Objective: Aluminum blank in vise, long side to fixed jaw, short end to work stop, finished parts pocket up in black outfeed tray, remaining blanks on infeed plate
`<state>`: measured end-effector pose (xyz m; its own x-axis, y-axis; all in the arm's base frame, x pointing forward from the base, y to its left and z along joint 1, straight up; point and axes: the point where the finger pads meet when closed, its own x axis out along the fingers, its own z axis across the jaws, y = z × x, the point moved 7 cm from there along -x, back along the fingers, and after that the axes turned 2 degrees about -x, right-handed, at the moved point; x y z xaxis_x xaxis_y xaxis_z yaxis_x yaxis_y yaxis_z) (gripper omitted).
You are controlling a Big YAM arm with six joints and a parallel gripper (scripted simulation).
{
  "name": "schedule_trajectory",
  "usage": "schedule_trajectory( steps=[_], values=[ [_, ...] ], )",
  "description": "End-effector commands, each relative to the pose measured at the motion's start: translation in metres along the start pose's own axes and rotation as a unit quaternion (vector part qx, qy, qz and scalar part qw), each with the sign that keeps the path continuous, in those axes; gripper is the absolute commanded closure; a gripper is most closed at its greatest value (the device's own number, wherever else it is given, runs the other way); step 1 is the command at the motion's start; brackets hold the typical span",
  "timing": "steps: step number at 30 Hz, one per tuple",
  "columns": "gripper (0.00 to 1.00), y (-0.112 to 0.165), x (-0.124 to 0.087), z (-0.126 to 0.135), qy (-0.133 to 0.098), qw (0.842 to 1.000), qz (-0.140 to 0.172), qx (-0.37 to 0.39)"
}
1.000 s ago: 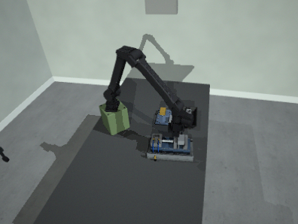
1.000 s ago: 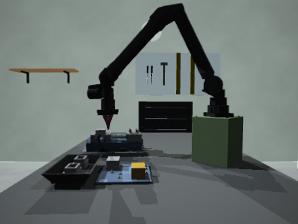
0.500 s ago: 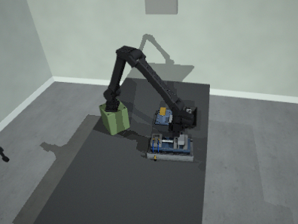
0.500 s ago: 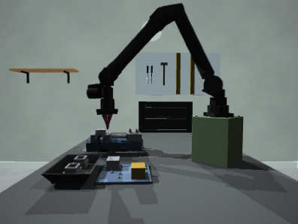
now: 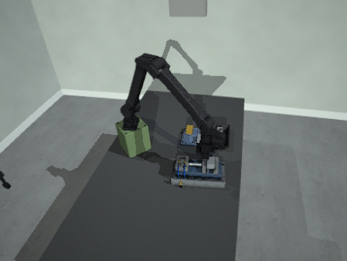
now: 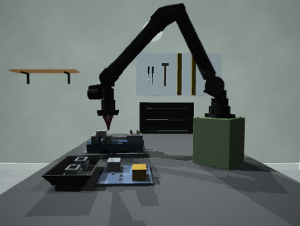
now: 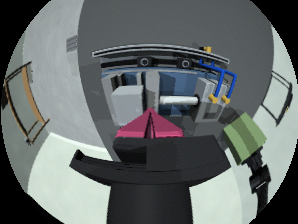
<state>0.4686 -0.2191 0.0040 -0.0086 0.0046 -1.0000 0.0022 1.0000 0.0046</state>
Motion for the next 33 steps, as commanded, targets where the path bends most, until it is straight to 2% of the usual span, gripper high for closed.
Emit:
schedule_trajectory(
  steps=[1,27,33],
  values=[
    [1.00,-0.0003,-0.0093,0.0123,-0.013,1.000,-0.004,-0.007],
    [1.00,0.0000,-0.0071,0.0116,-0.012,1.000,-0.004,-0.007],
    [1.00,0.0003,-0.0012,0.0109,-0.010,1.000,-0.003,-0.007]
  ],
)
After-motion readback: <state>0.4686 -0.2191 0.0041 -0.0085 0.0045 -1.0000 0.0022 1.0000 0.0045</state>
